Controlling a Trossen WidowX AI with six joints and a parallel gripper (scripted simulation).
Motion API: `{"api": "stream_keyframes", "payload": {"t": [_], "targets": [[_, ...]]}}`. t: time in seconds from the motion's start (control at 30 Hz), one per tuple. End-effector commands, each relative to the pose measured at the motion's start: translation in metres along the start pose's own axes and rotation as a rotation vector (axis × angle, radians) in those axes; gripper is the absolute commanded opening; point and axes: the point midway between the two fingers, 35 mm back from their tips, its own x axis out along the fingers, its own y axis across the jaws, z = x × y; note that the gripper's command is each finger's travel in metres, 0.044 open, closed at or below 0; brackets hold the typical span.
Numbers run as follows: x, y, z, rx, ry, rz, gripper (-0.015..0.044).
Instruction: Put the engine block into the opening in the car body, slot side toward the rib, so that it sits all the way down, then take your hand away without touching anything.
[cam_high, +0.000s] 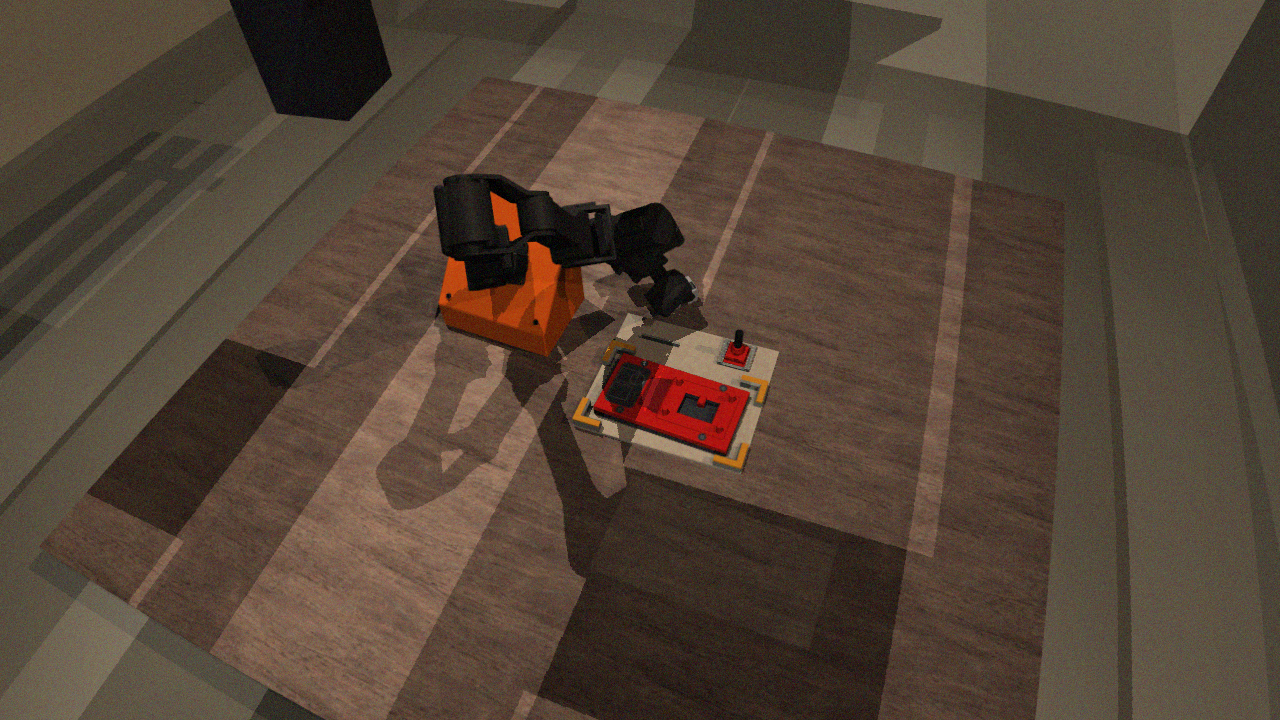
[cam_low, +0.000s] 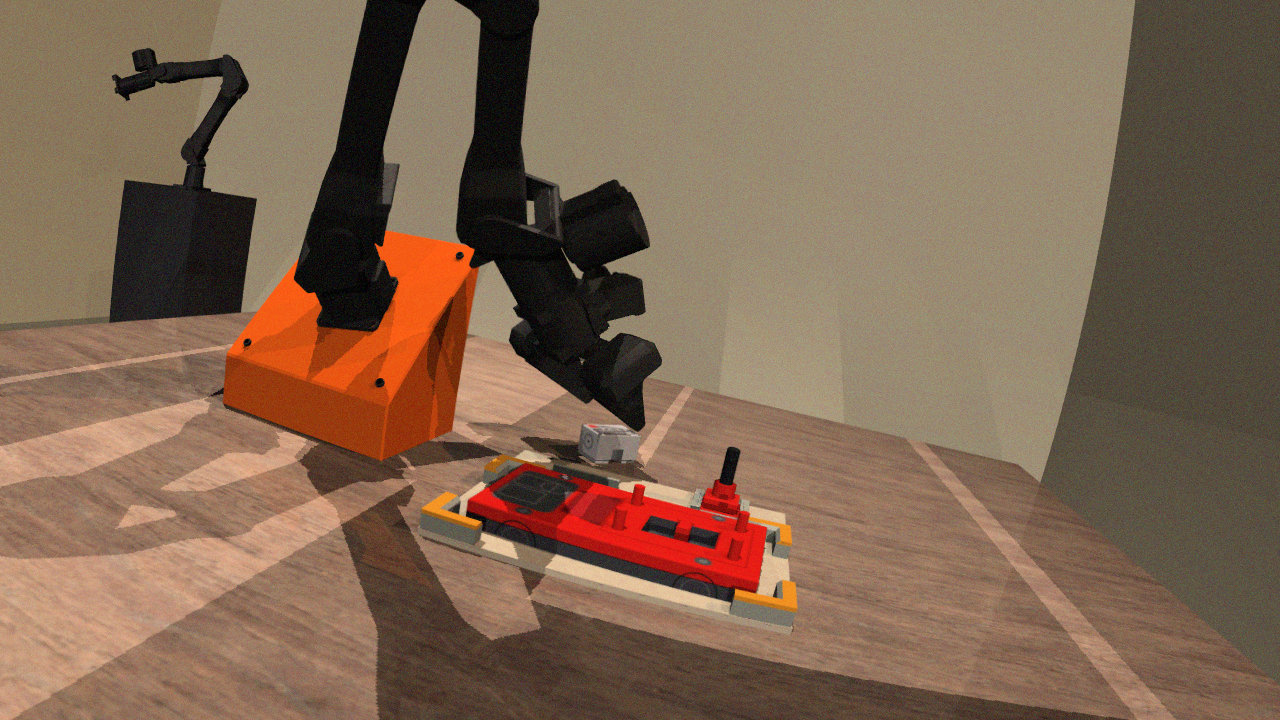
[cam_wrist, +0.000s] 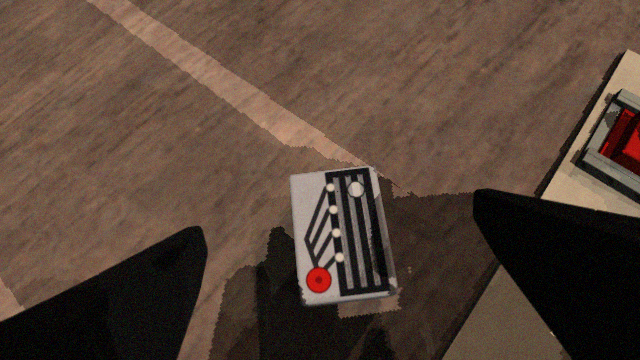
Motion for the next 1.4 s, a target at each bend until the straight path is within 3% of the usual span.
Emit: {"api": "stream_keyframes", "payload": {"t": [0.0,0.17,1.37], "targets": [[0.0,0.0,0.001,-0.001,-0.002,0.0,0.044],[0.002,0.0,0.001,-0.048,0.009,0.006,0.044],[0.019,0.009,0.013,-1.205,0.193,0.271,0.044]]}}
